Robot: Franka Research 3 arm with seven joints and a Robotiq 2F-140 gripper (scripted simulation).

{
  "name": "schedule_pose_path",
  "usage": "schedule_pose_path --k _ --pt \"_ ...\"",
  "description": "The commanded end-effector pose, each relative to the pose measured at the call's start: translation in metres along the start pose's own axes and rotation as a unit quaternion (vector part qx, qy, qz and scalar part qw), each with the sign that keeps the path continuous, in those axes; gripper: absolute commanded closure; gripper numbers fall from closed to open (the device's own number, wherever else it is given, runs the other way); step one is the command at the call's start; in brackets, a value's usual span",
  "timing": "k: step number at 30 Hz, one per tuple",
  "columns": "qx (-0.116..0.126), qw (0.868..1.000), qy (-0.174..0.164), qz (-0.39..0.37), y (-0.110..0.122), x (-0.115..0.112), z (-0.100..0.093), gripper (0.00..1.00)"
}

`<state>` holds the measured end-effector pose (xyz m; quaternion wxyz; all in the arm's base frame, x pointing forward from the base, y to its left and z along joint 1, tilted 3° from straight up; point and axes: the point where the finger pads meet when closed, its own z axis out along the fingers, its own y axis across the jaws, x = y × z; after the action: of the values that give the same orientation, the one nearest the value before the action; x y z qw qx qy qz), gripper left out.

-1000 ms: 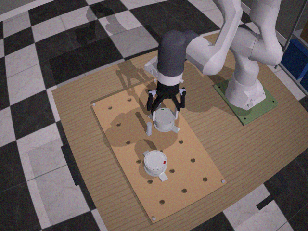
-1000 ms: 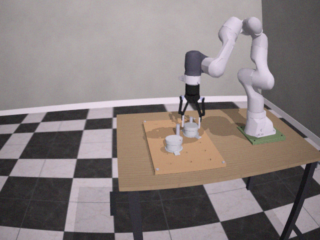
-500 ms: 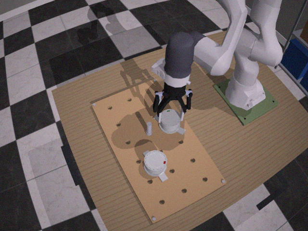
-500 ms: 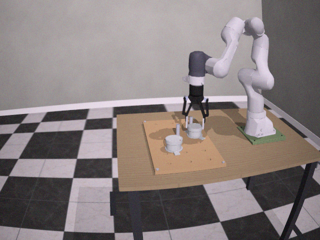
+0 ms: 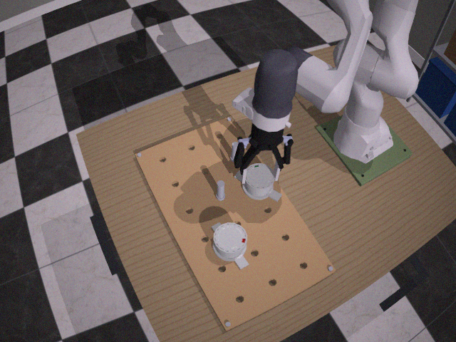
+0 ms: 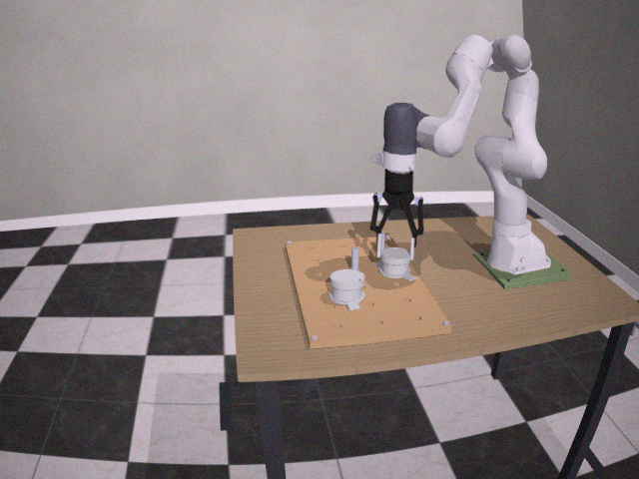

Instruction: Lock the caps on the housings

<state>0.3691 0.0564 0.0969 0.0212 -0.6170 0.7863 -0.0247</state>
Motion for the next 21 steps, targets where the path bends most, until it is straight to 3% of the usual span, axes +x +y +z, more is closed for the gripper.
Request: schedule_pose_path --k 1,21 --pt "-0.003 1.000 0.004 0.009 0.008 0.001 0.002 0.90" --pt "-0.003 1.000 0.004 0.009 0.019 -0.004 0.002 0.90"
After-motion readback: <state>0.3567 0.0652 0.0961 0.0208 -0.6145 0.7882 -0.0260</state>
